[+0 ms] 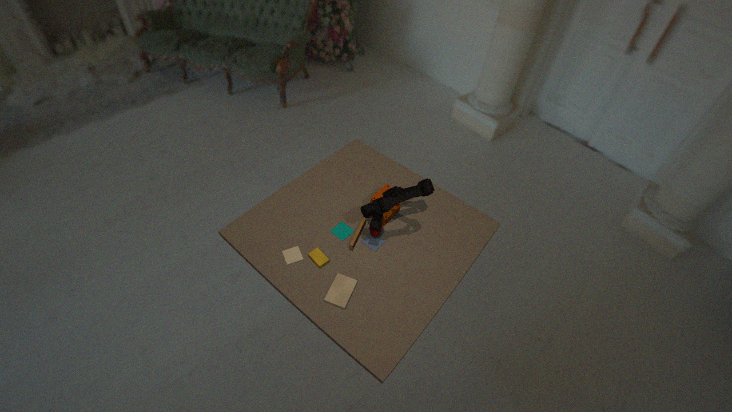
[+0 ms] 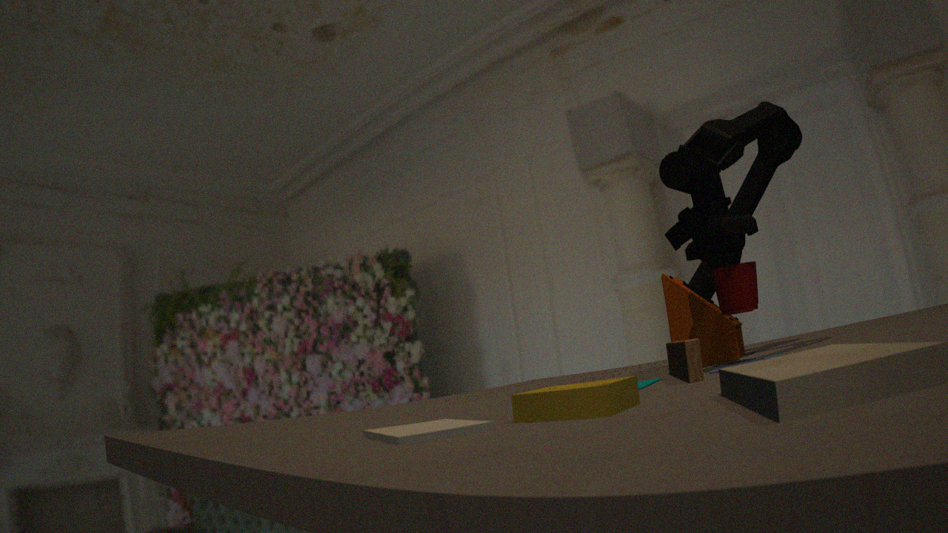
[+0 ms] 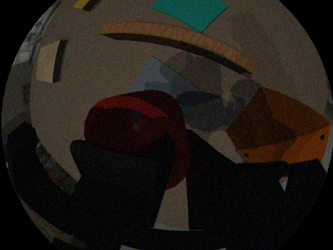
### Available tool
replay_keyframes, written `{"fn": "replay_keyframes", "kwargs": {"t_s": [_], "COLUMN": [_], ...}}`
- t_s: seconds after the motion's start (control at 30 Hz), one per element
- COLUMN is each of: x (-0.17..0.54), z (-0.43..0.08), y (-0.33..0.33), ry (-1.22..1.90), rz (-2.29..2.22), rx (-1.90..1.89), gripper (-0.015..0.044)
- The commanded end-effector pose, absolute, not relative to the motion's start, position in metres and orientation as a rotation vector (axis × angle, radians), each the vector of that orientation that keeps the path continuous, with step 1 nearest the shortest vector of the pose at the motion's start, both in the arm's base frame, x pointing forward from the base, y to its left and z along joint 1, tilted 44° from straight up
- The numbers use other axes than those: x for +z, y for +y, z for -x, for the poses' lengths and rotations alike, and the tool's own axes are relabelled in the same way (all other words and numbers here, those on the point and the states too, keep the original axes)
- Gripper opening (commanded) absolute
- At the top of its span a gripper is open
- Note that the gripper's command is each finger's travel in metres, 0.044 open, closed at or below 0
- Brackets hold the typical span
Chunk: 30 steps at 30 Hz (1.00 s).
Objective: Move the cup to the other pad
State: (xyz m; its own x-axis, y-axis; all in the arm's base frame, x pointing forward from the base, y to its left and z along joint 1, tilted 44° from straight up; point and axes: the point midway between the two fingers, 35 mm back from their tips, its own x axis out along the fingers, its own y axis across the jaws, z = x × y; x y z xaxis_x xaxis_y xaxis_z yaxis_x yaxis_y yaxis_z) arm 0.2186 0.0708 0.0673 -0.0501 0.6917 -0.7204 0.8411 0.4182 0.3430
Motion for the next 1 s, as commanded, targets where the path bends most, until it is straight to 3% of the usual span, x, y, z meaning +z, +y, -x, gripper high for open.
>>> {"fn": "replay_keyframes", "kwargs": {"t_s": [0.0, 0.97], "x": [0.067, 0.037], "z": [-0.219, -0.237], "y": [0.071, 0.041], "ry": [1.789, 1.782], "rz": [-1.325, -1.316], "rx": [-0.213, -0.211], "gripper": [0.0, 0.0]}}
